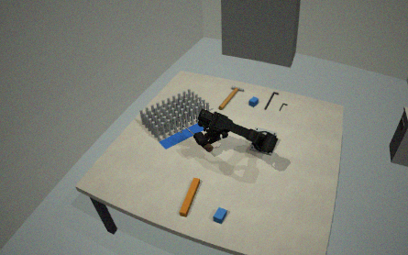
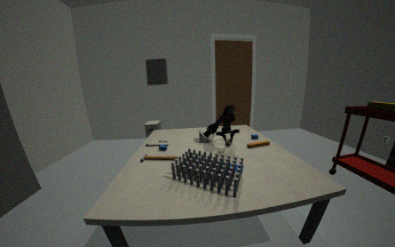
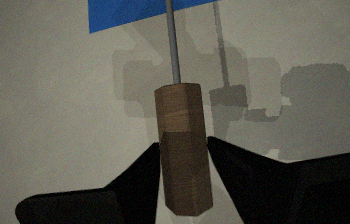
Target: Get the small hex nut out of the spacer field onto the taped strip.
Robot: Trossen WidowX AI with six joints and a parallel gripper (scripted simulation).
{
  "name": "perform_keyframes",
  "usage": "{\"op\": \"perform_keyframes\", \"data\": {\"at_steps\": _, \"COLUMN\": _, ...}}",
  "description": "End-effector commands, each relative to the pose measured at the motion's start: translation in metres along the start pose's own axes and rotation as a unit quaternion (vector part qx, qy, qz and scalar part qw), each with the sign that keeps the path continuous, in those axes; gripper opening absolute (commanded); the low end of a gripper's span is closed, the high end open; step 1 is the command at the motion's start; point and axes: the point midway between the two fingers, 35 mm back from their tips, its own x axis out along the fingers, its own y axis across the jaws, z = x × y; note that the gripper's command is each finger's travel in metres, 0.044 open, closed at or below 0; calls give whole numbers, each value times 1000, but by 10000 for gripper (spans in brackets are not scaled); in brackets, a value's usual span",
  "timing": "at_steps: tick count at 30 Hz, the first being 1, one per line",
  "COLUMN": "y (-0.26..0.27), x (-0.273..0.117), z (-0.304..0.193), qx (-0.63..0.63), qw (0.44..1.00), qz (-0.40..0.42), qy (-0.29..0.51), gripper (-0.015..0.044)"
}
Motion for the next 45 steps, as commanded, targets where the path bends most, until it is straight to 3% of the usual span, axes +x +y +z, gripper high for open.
{"op": "perform_keyframes", "data": {"at_steps": 1, "y": 5, "x": -12, "z": 7, "qx": -2, "qw": 1000, "qz": -1, "qy": 2, "gripper": 0}}
{"op": "perform_keyframes", "data": {"at_steps": 20, "y": 26, "x": -82, "z": 31, "qx": -1, "qw": 1000, "qz": 8, "qy": 2, "gripper": 0}}
{"op": "perform_keyframes", "data": {"at_steps": 45, "y": 73, "x": -60, "z": -47, "qx": 23, "qw": 996, "qz": -89, "qy": 11, "gripper": 0}}
